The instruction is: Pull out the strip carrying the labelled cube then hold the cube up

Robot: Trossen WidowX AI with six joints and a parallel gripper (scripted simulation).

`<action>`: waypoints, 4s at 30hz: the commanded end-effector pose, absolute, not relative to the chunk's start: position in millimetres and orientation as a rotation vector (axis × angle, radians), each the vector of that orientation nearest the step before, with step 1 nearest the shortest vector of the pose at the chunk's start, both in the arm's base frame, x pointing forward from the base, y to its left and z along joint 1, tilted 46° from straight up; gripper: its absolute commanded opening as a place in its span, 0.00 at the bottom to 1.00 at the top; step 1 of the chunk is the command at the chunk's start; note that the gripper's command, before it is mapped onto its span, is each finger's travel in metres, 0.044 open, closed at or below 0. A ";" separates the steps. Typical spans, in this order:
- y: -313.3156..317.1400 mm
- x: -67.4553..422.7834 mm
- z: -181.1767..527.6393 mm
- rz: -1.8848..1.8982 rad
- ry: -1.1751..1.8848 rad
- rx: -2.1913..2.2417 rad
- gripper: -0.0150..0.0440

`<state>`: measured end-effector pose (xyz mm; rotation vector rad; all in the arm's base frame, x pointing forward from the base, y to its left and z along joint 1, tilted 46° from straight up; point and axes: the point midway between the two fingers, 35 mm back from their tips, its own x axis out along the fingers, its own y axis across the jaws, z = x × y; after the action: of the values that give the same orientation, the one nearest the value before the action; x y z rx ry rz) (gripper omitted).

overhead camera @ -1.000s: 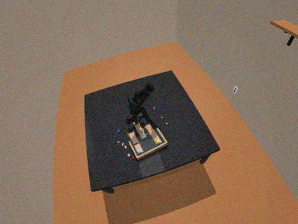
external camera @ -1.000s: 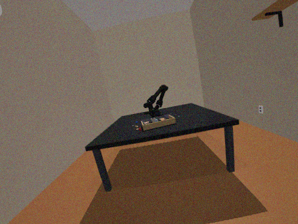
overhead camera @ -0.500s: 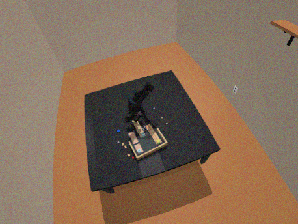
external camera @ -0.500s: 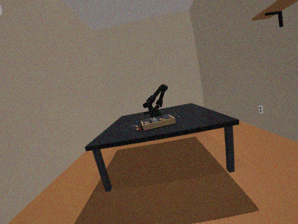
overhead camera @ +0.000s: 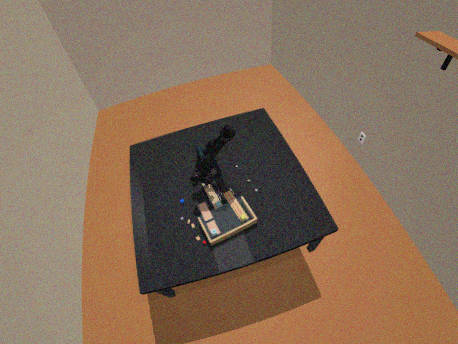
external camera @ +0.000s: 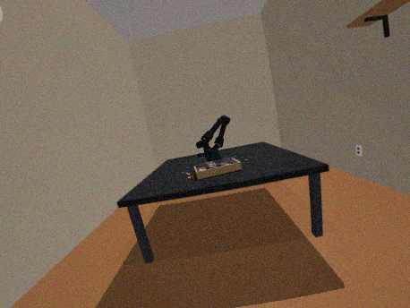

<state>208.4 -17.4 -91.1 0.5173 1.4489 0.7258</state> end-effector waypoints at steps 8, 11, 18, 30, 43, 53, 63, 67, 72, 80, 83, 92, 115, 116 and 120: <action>-14.6 195.7 -93.0 0.733 1.478 0.514 0.25; -14.6 195.7 -93.0 0.733 1.478 0.514 0.25; -14.6 195.7 -93.0 0.733 1.478 0.514 0.25; -19.1 203.6 -90.1 0.725 1.454 0.516 0.25; -43.7 230.9 -60.4 0.669 1.514 0.580 0.48; -40.6 264.9 -55.7 0.668 1.514 0.581 0.92; -37.7 301.2 -50.2 0.669 1.512 0.581 1.00; -36.6 315.9 -47.9 0.669 1.511 0.581 1.00; -35.2 334.0 -44.9 0.669 1.510 0.581 1.00; -33.3 363.2 -39.8 0.670 1.509 0.580 1.00; -32.7 374.4 -37.6 0.670 1.509 0.580 1.00; -31.2 403.8 -30.4 0.670 1.507 0.580 1.00; -6.3 403.0 -55.0 0.671 1.507 0.580 0.68; -5.1 402.8 -56.1 0.671 1.507 0.580 0.68; -0.4 402.2 -60.6 0.671 1.507 0.581 0.68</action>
<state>403.1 -3.7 -57.5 0.5697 1.5068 0.6732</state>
